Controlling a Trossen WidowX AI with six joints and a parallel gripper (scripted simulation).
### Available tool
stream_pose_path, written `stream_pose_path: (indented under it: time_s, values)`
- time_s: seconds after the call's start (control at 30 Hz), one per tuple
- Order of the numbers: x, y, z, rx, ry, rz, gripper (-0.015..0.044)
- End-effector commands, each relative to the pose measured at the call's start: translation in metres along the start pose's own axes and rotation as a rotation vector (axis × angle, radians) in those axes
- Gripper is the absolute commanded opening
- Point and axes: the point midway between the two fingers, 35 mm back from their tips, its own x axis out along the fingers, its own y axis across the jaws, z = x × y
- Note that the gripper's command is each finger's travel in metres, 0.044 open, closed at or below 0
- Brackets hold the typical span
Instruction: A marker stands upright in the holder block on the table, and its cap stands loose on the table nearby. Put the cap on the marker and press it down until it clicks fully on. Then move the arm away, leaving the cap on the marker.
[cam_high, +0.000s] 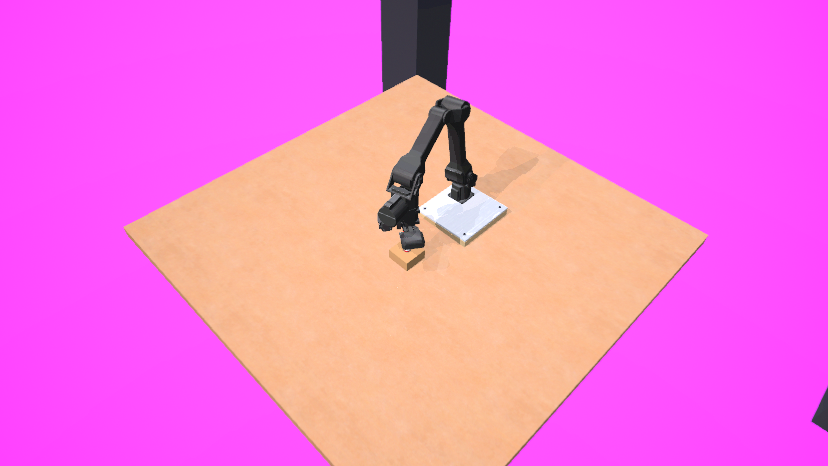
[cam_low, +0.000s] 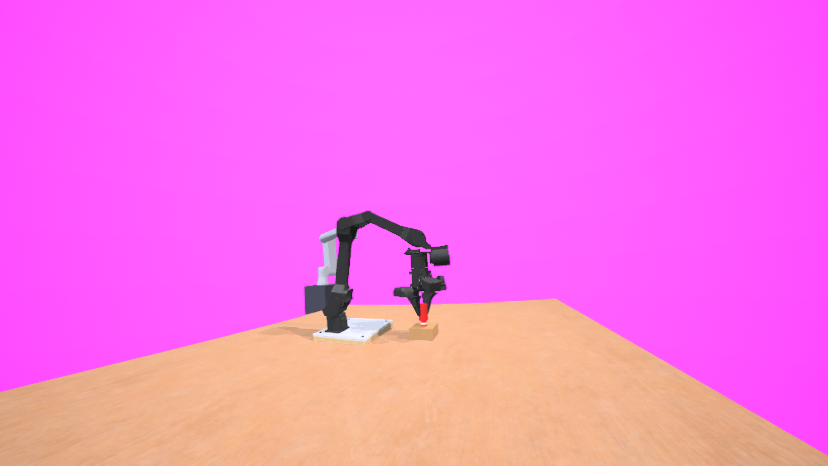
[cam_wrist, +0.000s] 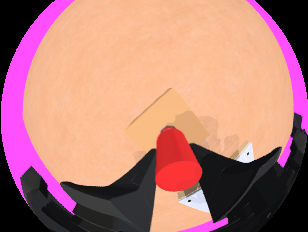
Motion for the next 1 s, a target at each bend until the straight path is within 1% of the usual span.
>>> stream_pose_path:
  time_s: [0.0, 0.3, 0.4, 0.53, 0.6, 0.73, 0.83, 0.97]
  values:
    - [0.0, 0.0, 0.0, 0.0, 0.0, 0.0, 0.021]
    - [0.0, 0.0, 0.0, 0.0, 0.0, 0.0, 0.044]
    - [-0.008, 0.001, 0.001, 0.0, 0.0, 0.0, 0.044]
    - [-0.057, 0.002, 0.001, 0.0, 0.0, 0.001, 0.044]
    - [-0.073, 0.0, 0.0, 0.0, 0.0, 0.0, 0.044]
    - [-0.075, 0.0, 0.0, 0.0, 0.0, 0.0, 0.044]
    - [-0.073, 0.0, 0.0, -0.121, 0.0, 0.001, 0.0361]
    - [-0.068, 0.0, 0.001, -0.476, -0.001, 0.001, 0.0256]
